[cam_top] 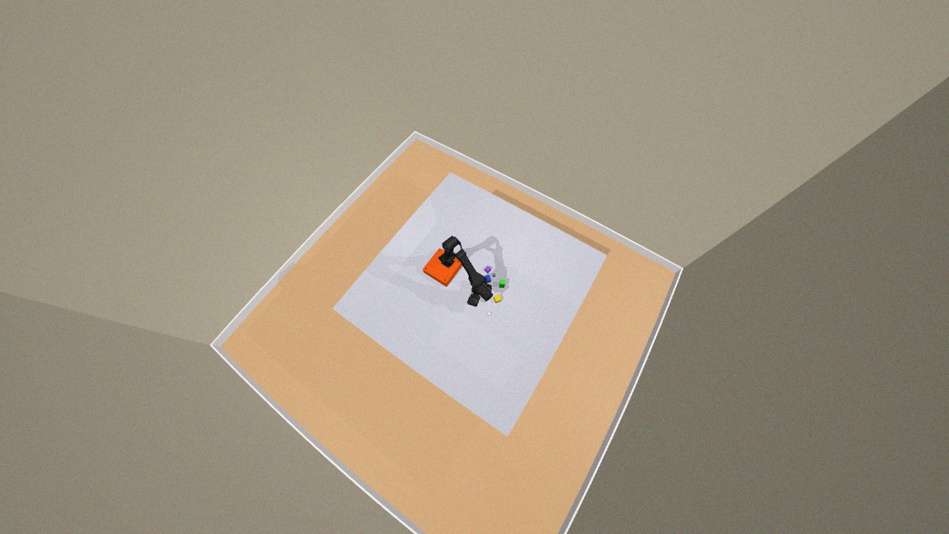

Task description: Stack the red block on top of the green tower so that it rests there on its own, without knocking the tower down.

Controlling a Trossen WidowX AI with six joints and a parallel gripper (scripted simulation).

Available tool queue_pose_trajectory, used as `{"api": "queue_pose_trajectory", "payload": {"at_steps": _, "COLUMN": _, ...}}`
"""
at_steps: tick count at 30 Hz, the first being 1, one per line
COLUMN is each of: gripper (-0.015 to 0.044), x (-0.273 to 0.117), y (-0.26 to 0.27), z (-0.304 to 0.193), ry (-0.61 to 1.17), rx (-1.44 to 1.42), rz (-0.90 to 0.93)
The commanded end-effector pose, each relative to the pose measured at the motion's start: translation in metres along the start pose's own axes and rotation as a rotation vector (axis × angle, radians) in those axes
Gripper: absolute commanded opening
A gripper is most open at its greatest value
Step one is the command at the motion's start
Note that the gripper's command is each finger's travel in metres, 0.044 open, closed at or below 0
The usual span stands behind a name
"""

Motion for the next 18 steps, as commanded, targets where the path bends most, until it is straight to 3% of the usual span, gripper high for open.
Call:
{"api": "queue_pose_trajectory", "payload": {"at_steps": 1, "gripper": 0.0, "x": -0.022, "y": -0.001, "z": 0.002, "ry": -0.013, "rx": 0.0, "rz": -0.012}}
{"api": "queue_pose_trajectory", "payload": {"at_steps": 13, "gripper": 0.0, "x": -0.089, "y": 0.0, "z": 0.001, "ry": -0.013, "rx": 0.0, "rz": -0.012}}
{"api": "queue_pose_trajectory", "payload": {"at_steps": 18, "gripper": 0.0, "x": -0.099, "y": 0.0, "z": 0.001, "ry": -0.013, "rx": 0.0, "rz": -0.012}}
Point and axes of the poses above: the point midway between the two fingers, 35 mm back from their tips, its own x axis out along the fingers, its own y axis across the jaws, z = x × y, the point moved 5 cm from there along -x, back along the fingers, and after that the axes turned 1 degree about -x, right-handed, at the moved point
